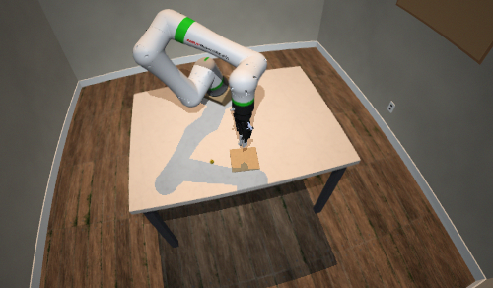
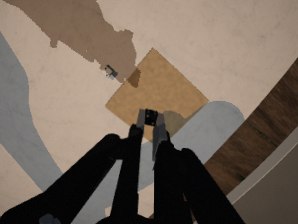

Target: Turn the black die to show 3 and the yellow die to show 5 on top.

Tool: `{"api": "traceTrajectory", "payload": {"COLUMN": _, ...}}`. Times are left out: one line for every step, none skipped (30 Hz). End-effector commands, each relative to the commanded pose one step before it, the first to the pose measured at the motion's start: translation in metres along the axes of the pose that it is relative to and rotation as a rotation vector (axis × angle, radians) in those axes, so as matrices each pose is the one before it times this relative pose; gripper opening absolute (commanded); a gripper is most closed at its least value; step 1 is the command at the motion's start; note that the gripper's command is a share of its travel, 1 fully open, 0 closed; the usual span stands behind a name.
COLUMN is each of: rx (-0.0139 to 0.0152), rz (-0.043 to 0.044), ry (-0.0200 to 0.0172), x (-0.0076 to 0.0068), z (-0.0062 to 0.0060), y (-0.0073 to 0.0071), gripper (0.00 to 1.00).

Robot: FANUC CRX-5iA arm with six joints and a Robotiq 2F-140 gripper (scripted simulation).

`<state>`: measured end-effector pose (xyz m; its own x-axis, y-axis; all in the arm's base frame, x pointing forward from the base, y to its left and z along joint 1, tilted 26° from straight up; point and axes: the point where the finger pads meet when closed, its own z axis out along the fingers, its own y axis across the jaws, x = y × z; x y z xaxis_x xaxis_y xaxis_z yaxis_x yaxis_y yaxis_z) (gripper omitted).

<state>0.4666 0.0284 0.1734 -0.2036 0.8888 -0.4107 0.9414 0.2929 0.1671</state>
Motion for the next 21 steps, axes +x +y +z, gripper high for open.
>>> {"api": "traceTrajectory", "payload": {"rx": 0.00311, "rz": -0.17432, "ry": 0.00774, "x": 0.01919, "z": -0.00008, "y": 0.01285, "gripper": 0.07}}
{"api": "traceTrajectory", "payload": {"rx": 0.00000, "rz": -0.01574, "ry": -0.00002, "x": 0.00148, "z": 0.00009, "y": 0.00135, "gripper": 0.07}}
{"api": "traceTrajectory", "payload": {"rx": 0.00000, "rz": -0.06005, "ry": -0.00011, "x": 0.00564, "z": 0.00036, "y": 0.00519, "gripper": 0.07}}
{"api": "traceTrajectory", "payload": {"rx": 0.00000, "rz": -0.03696, "ry": -0.00008, "x": 0.00333, "z": 0.00024, "y": 0.00336, "gripper": 0.07}}
{"api": "traceTrajectory", "payload": {"rx": 0.00000, "rz": -0.02697, "ry": -0.00007, "x": 0.00236, "z": 0.00018, "y": 0.00253, "gripper": 0.07}}
{"api": "traceTrajectory", "payload": {"rx": 0.00000, "rz": -0.04645, "ry": -0.00014, "x": 0.00400, "z": 0.00033, "y": 0.00443, "gripper": 0.07}}
{"api": "traceTrajectory", "payload": {"rx": 0.00001, "rz": -0.03623, "ry": -0.00012, "x": 0.00300, "z": 0.00027, "y": 0.00357, "gripper": 0.07}}
{"api": "traceTrajectory", "payload": {"rx": 0.00001, "rz": -0.03623, "ry": -0.00014, "x": 0.00292, "z": 0.00028, "y": 0.00366, "gripper": 0.07}}
{"api": "traceTrajectory", "payload": {"rx": 0.00001, "rz": -0.03833, "ry": -0.00016, "x": 0.00299, "z": 0.00031, "y": 0.00396, "gripper": 0.07}}
{"api": "traceTrajectory", "payload": {"rx": 0.00002, "rz": -0.03773, "ry": -0.00017, "x": 0.00284, "z": 0.00032, "y": 0.00399, "gripper": 0.07}}
{"api": "traceTrajectory", "payload": {"rx": 0.00000, "rz": 0.00000, "ry": 0.00000, "x": 0.00000, "z": 0.00000, "y": 0.00000, "gripper": 0.07}}
{"api": "traceTrajectory", "payload": {"rx": 0.00000, "rz": 0.00000, "ry": 0.00000, "x": 0.00000, "z": 0.00000, "y": 0.00000, "gripper": 0.07}}
{"api": "traceTrajectory", "payload": {"rx": 0.00003, "rz": -0.03544, "ry": -0.00017, "x": 0.00256, "z": 0.00031, "y": 0.00383, "gripper": 0.07}}
{"api": "traceTrajectory", "payload": {"rx": 0.00011, "rz": -0.10042, "ry": -0.00056, "x": 0.00710, "z": 0.00094, "y": 0.01101, "gripper": 0.07}}
{"api": "traceTrajectory", "payload": {"rx": 0.00000, "rz": -0.00159, "ry": -0.00001, "x": 0.00010, "z": 0.00002, "y": 0.00018, "gripper": 0.07}}
{"api": "traceTrajectory", "payload": {"rx": 0.00009, "rz": -0.05246, "ry": -0.00033, "x": 0.00325, "z": 0.00053, "y": 0.00606, "gripper": 0.07}}
{"api": "traceTrajectory", "payload": {"rx": 0.00007, "rz": -0.03529, "ry": -0.00023, "x": 0.00202, "z": 0.00037, "y": 0.00417, "gripper": 0.07}}
{"api": "traceTrajectory", "payload": {"rx": 0.00001, "rz": -0.00299, "ry": -0.00002, "x": 0.00016, "z": 0.00003, "y": 0.00036, "gripper": 0.07}}
{"api": "traceTrajectory", "payload": {"rx": 0.00018, "rz": -0.07198, "ry": -0.00051, "x": 0.00393, "z": 0.00079, "y": 0.00863, "gripper": 0.07}}
{"api": "traceTrajectory", "payload": {"rx": 0.00002, "rz": -0.00610, "ry": -0.00005, "x": 0.00029, "z": 0.00007, "y": 0.00075, "gripper": 0.07}}
{"api": "traceTrajectory", "payload": {"rx": 0.00020, "rz": -0.06452, "ry": -0.00049, "x": 0.00308, "z": 0.00075, "y": 0.00796, "gripper": 0.07}}
